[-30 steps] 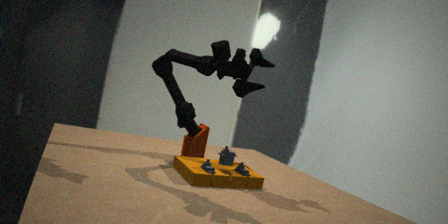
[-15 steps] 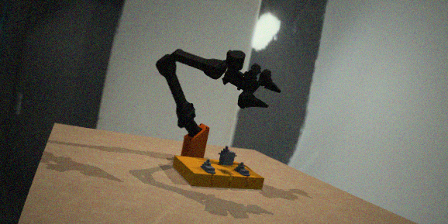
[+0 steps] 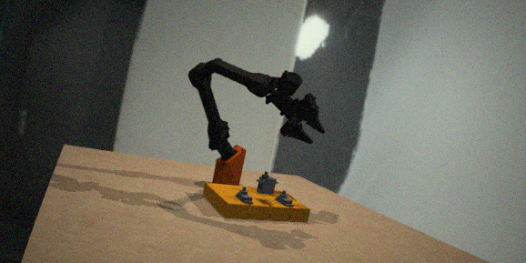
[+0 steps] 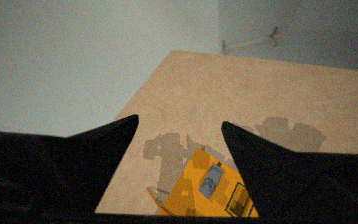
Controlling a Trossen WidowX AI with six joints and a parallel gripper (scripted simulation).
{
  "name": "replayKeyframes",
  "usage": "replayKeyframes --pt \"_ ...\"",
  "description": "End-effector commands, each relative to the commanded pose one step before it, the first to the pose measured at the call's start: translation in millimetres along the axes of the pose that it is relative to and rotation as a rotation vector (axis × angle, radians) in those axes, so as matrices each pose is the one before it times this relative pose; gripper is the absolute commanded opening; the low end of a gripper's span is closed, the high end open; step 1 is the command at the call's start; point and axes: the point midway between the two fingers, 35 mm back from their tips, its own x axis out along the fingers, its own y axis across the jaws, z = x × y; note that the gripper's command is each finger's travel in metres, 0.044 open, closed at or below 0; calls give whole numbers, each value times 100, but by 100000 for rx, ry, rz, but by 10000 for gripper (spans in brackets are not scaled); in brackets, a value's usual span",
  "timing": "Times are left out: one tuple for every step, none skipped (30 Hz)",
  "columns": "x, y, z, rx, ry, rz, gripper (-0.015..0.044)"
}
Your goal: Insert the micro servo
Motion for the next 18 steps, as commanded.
replayKeyframes --pt "736 523 -2210 -9347 8723 -947 440" --pt "157 186 -471 -2463 2056 -97 440" --pt "157 192 -464 -2477 2053 -75 440" --pt "156 197 -457 -2490 2050 -53 440" --pt "156 202 -450 -2503 2047 -31 440" --pt "156 207 -443 -2516 2043 -9 440" --pt "155 212 -436 -2529 2039 13 440" --pt "154 217 -429 -2542 2036 35 440" --pt "154 221 -422 -2554 2031 56 440" --pt "153 225 -415 -2566 2027 78 440" --pt "134 223 -429 -2394 2054 105 440" --pt "133 225 -419 -2383 2030 123 440" --pt "151 234 -390 -2597 2001 132 440" --pt "151 238 -385 -2623 2007 154 440" --pt "150 241 -377 -2635 2002 175 440" --pt "149 244 -370 -2646 1997 196 440" --pt "148 247 -363 -2656 1992 217 440" --pt "147 249 -355 -2667 1986 237 440"
